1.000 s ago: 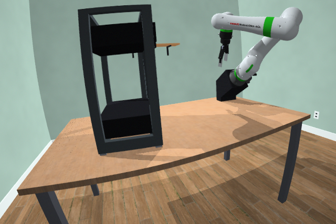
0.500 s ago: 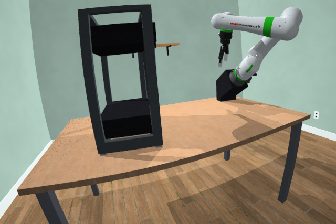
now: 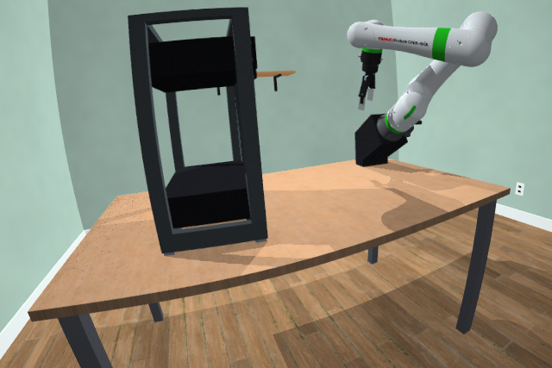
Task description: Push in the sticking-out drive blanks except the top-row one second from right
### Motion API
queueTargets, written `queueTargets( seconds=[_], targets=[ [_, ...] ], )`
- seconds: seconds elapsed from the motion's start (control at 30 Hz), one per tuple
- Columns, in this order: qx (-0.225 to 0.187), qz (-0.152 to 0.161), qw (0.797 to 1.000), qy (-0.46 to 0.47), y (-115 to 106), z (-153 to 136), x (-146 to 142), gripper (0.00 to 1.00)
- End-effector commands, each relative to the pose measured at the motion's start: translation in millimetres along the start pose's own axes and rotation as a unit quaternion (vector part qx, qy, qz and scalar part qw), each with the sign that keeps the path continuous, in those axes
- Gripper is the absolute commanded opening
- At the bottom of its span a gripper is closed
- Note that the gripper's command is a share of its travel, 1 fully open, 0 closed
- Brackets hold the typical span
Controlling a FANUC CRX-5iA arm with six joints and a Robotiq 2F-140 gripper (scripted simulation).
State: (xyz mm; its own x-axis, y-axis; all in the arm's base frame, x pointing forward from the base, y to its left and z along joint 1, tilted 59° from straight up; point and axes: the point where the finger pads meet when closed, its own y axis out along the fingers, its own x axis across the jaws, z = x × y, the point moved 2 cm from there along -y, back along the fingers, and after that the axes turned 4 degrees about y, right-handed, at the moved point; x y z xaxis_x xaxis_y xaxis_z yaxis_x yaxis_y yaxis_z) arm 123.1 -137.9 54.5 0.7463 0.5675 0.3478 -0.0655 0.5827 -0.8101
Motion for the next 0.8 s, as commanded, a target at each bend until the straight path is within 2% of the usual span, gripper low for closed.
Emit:
queueTargets(
  seconds=[0.0,0.6,0.77],
  targets=[
    [-0.002,-0.004,1.000,-0.006,1,-1,2,1.00],
    [-0.026,-0.052,0.995,-0.079,12,-8,31,1.00],
    [-0.044,-0.077,0.989,-0.120,16,-12,47,1.00]
  ],
)
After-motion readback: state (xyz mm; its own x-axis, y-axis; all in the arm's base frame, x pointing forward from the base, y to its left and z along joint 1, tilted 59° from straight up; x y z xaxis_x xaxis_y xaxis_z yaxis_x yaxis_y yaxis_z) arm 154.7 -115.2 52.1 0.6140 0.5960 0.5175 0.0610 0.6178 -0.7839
